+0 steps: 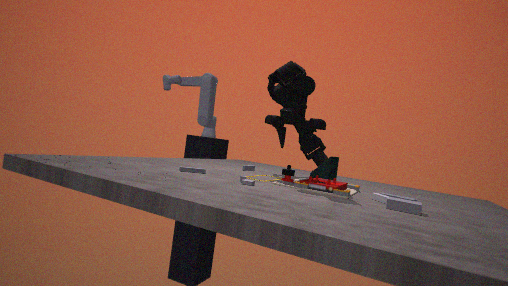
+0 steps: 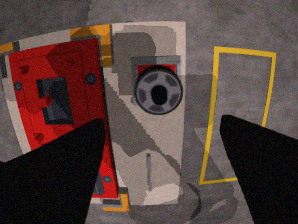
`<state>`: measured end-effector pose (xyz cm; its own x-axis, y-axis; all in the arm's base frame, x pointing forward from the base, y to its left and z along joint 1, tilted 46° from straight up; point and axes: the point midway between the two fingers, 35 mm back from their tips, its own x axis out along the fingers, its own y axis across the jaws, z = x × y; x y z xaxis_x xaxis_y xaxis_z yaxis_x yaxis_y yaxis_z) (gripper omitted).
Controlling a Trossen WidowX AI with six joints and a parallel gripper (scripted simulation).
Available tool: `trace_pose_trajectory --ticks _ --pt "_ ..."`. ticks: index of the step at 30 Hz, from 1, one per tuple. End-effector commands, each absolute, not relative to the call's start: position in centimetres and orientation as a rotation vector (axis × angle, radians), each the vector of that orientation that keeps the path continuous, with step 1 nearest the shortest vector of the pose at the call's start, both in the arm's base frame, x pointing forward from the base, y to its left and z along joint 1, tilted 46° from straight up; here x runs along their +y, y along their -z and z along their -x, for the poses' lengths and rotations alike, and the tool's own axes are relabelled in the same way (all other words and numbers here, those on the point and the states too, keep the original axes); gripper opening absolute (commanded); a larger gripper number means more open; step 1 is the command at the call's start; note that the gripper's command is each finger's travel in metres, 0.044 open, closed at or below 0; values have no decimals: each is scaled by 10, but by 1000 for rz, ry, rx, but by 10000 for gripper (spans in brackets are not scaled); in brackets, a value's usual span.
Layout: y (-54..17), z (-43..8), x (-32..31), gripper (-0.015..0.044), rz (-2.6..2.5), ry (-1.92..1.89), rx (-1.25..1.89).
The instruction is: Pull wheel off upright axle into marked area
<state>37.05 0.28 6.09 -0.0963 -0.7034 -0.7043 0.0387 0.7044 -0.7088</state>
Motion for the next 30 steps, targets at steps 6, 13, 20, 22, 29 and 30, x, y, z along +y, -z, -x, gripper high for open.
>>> trace_pose_trajectory --ticks 6,13,20,22,29,30 --pt "-51 -366 -5 300 561 688 1559" --pt "-30 -364 -27 300 561 688 1558" --pt "-10 -360 -50 300 563 690 1558" --pt "-8 -359 -52 300 563 691 1558" --pt "-11 -361 -49 247 554 692 1555" --pt "-11 -361 -49 221 554 692 1555"
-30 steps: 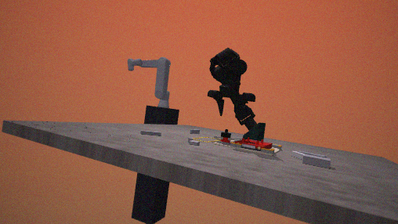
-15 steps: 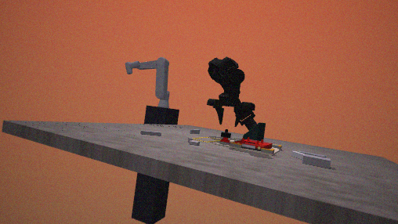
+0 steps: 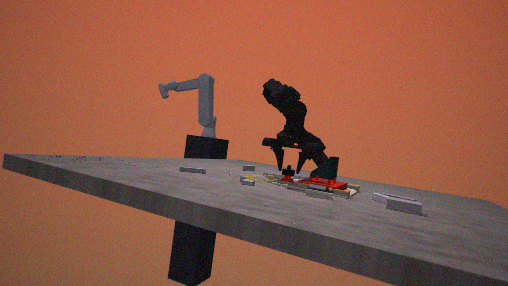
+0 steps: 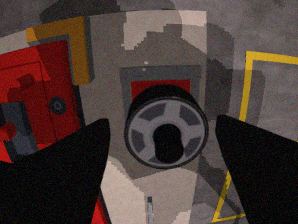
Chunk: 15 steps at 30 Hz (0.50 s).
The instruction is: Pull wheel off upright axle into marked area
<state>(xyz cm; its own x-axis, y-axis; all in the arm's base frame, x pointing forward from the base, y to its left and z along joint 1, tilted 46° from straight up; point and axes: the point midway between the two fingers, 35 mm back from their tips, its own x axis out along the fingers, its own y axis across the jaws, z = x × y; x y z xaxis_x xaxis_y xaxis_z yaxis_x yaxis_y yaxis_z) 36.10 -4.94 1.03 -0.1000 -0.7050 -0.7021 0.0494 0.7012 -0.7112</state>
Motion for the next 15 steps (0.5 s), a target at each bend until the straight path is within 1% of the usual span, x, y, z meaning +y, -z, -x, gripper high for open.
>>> trace_pose_trajectory --ticks 1,9,14,15 --pt "-11 -361 -49 195 554 692 1555" --pt "-11 -361 -49 142 554 692 1555" --pt "-11 -361 -49 10 554 692 1555" --pt "-11 -361 -48 0 554 692 1555"
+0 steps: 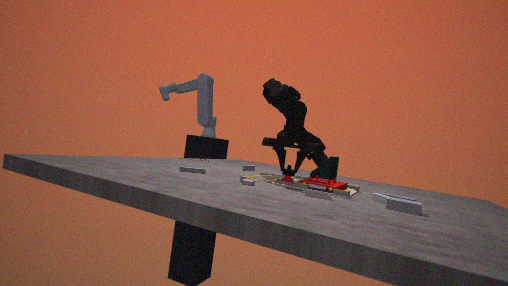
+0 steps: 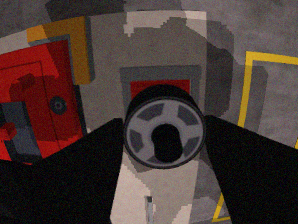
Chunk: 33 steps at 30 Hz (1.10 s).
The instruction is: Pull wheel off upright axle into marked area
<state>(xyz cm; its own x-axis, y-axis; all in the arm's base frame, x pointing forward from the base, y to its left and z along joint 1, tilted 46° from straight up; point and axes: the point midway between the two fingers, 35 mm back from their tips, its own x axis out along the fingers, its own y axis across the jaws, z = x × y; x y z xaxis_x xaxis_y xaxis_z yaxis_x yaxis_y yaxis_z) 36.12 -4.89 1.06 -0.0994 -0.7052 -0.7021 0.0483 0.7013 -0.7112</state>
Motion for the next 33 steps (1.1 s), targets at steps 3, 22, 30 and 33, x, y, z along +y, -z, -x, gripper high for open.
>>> trace_pose_trajectory --ticks 3,22,30,33 --pt "-12 -361 -48 0 555 692 1555" --pt "-16 -362 -43 0 556 691 1556" --pt "-18 -363 -41 0 556 691 1556" --pt "-19 -363 -41 0 556 691 1556"
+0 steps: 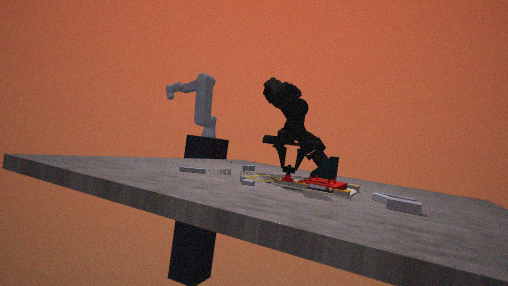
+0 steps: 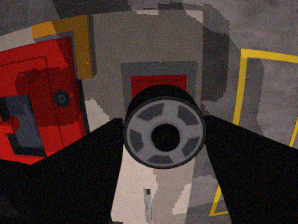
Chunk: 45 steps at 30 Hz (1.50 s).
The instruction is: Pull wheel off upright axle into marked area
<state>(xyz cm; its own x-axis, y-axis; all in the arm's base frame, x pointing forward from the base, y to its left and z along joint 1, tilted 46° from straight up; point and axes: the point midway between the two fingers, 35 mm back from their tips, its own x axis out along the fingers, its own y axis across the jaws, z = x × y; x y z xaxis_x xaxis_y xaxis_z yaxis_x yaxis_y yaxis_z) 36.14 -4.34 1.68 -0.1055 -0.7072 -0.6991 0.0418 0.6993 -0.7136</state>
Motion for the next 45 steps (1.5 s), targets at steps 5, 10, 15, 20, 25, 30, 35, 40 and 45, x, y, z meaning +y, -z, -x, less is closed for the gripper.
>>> trace_pose_trajectory --ticks 5,10,15,20,25,30,35,40,45 --pt "-20 -363 -39 0 557 691 1556" --pt "-21 -363 -38 0 557 691 1556" --pt "-22 -363 -37 0 557 690 1557" --pt "-23 -364 -36 0 558 690 1557" --pt "-24 -364 -35 0 558 690 1557" --pt "-25 -364 -34 0 558 690 1557" --pt "-27 -364 -32 0 559 690 1557" --pt "-28 -364 -31 0 559 690 1557" --pt "-29 -364 -30 0 559 690 1557"
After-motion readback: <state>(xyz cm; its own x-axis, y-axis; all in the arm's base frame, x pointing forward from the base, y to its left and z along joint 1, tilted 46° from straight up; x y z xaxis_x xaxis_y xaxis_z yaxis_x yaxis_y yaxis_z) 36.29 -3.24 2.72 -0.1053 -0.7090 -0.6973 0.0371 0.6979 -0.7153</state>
